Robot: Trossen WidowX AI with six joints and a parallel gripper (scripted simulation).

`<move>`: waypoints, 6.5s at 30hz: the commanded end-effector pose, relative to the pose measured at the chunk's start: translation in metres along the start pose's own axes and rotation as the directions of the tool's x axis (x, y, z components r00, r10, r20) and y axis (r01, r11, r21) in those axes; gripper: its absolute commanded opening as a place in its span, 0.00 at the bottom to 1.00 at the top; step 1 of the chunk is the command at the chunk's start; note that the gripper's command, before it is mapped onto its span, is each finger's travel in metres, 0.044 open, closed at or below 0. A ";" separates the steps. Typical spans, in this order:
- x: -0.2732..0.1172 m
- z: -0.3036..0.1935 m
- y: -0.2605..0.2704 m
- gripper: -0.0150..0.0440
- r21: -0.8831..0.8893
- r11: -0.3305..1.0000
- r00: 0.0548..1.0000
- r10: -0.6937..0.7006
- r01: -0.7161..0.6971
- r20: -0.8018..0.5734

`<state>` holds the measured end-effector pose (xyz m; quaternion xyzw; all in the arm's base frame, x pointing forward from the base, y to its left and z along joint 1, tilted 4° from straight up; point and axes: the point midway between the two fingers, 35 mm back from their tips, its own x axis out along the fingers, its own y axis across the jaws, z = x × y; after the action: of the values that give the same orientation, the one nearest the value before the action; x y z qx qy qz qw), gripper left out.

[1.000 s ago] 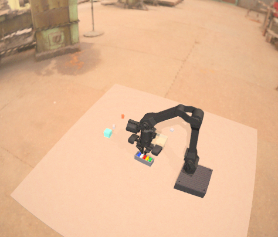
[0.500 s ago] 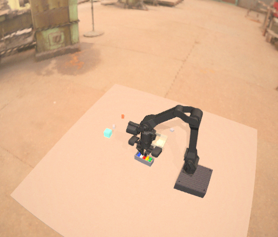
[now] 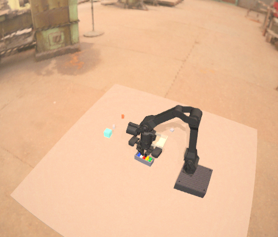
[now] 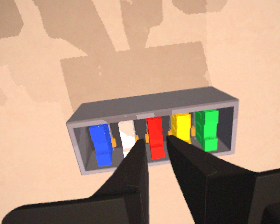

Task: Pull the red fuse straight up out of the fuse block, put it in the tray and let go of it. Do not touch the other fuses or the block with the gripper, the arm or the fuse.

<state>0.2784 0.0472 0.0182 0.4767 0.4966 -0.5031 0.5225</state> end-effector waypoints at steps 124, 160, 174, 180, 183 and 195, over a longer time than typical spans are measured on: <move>-0.015 0.000 0.000 0.25 -0.003 1.000 1.000 -0.006 0.006 -0.001; -0.042 0.000 0.000 0.25 -0.004 1.000 1.000 -0.008 0.008 -0.002; -0.051 0.021 0.009 0.25 -0.004 1.000 1.000 -0.007 0.007 -0.001; -0.052 0.052 0.018 0.25 -0.004 1.000 1.000 -0.005 0.005 0.000; -0.052 0.068 0.021 0.25 -0.004 1.000 1.000 -0.005 0.005 0.001; -0.052 0.135 0.025 0.25 -0.004 1.000 1.000 -0.005 0.005 0.007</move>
<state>0.3098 -0.0672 0.0804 0.4773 0.4930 -0.5010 0.5274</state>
